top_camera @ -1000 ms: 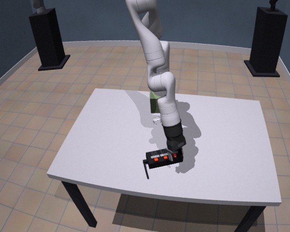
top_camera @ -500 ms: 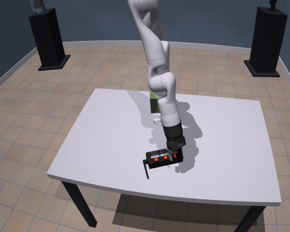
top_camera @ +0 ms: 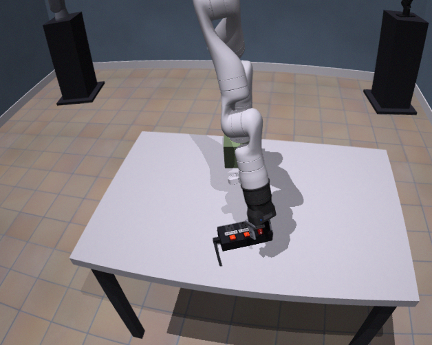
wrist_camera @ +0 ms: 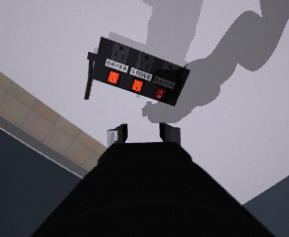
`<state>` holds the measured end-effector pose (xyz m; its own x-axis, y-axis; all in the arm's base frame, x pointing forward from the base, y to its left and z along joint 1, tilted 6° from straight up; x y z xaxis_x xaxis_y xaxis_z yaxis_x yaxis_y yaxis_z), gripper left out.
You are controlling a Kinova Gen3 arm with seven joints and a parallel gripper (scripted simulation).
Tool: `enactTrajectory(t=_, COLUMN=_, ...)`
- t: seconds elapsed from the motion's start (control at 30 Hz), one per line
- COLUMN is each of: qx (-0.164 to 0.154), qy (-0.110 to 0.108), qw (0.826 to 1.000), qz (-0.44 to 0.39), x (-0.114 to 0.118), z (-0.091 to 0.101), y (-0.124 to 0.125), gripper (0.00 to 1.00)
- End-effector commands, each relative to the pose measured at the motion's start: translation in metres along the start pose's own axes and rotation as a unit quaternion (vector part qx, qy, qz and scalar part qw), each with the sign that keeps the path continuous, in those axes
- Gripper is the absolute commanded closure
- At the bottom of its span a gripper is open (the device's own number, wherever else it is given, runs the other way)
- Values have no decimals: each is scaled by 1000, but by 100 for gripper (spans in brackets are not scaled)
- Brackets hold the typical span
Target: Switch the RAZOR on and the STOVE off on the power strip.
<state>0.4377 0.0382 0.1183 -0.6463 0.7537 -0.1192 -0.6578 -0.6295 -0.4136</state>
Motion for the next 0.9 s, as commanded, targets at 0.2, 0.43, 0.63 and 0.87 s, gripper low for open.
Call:
enactTrajectory(t=0.2, qx=5, qy=0, qw=1000, qz=-4, x=1, z=0, y=0, gripper=0)
enactTrajectory(t=0.43, qx=10, qy=1, qw=1000, qz=-9, x=0, z=-1, y=1, gripper=0)
enactTrajectory(t=0.63, qx=16, qy=2, qw=1000, qz=-15, x=0, z=-1, y=1, gripper=0)
enactTrajectory(t=0.87, qx=16, qy=2, qw=1000, qz=-15, x=0, z=-1, y=1, gripper=0)
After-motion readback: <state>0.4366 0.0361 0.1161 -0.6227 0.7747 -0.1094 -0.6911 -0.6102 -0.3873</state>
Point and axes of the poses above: the point where the finger pads meet when closed, its own z axis back along the fingers, its own x axis across the jaws, y = z × x, the point moved 8 cm from there along z, back along the fingers, and after that the axes turned 7 degrees about z, right-handed, at the moved point
